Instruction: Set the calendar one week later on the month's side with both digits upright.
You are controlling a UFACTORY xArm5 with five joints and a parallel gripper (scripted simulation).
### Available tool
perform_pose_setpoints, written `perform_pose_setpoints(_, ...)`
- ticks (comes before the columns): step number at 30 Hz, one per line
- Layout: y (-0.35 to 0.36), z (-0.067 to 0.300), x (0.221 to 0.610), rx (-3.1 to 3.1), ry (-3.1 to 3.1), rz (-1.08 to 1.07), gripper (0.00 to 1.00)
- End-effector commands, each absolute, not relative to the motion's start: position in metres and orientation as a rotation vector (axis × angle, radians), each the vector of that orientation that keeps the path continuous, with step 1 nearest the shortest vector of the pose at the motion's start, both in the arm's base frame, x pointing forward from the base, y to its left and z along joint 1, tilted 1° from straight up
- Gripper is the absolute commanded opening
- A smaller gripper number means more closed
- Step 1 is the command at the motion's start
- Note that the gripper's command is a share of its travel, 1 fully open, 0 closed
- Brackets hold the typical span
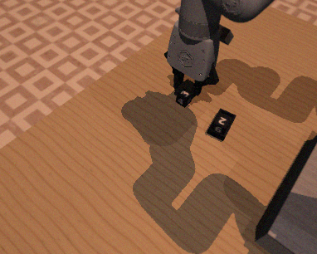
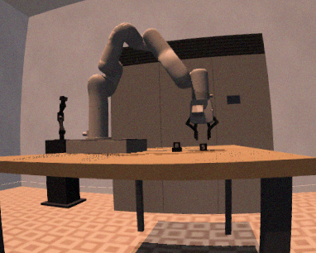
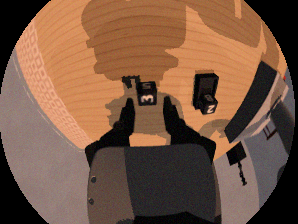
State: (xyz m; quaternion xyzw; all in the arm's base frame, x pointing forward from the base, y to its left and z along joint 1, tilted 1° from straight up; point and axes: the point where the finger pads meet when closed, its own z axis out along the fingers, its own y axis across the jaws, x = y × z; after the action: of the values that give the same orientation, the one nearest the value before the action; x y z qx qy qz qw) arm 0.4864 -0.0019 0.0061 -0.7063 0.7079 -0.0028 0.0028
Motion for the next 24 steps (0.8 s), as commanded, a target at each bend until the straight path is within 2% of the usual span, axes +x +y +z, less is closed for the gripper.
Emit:
perform_pose_setpoints(1, -0.0018, 0.0045, 0.4880, -2.213, 2.218, -0.013, 0.47)
perform_pose_setpoints(24, -0.0018, -0.0006, 0.4881, -2.213, 2.218, -0.013, 0.47)
